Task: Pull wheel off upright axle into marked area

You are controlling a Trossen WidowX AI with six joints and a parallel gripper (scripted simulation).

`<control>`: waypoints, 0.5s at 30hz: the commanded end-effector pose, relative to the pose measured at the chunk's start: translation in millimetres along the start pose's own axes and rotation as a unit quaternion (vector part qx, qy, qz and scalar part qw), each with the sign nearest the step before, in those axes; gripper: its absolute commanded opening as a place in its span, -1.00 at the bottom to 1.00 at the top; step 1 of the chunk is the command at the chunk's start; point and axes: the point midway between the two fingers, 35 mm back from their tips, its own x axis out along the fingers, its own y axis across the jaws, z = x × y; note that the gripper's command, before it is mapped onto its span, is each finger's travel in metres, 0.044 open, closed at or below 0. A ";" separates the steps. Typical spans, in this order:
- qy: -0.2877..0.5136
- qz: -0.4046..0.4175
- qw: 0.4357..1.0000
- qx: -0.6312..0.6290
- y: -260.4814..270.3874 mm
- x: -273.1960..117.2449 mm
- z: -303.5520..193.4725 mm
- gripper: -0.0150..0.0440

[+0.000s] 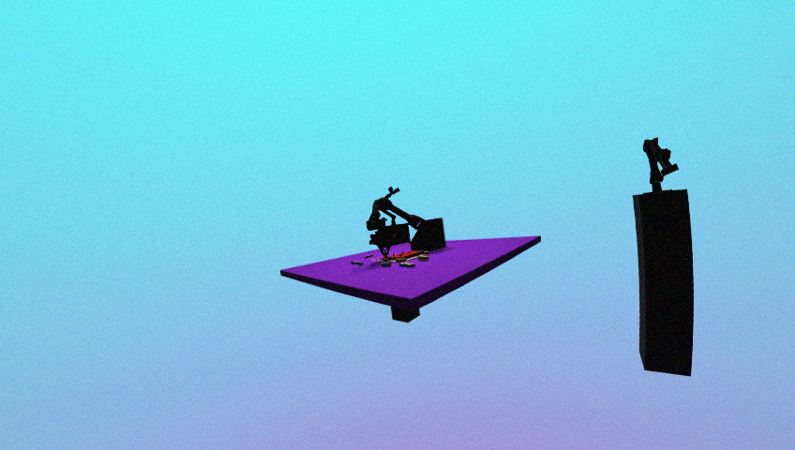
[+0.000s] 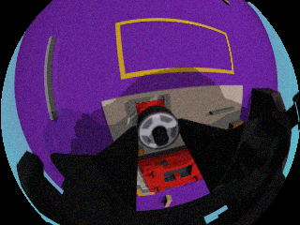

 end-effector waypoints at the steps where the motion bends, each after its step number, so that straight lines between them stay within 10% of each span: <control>1: 0.000 0.001 1.000 0.000 -0.1 -2.8 -0.8 -0.49; 15: 0.000 0.002 1.000 -0.001 0.0 -7.4 -0.9 -0.49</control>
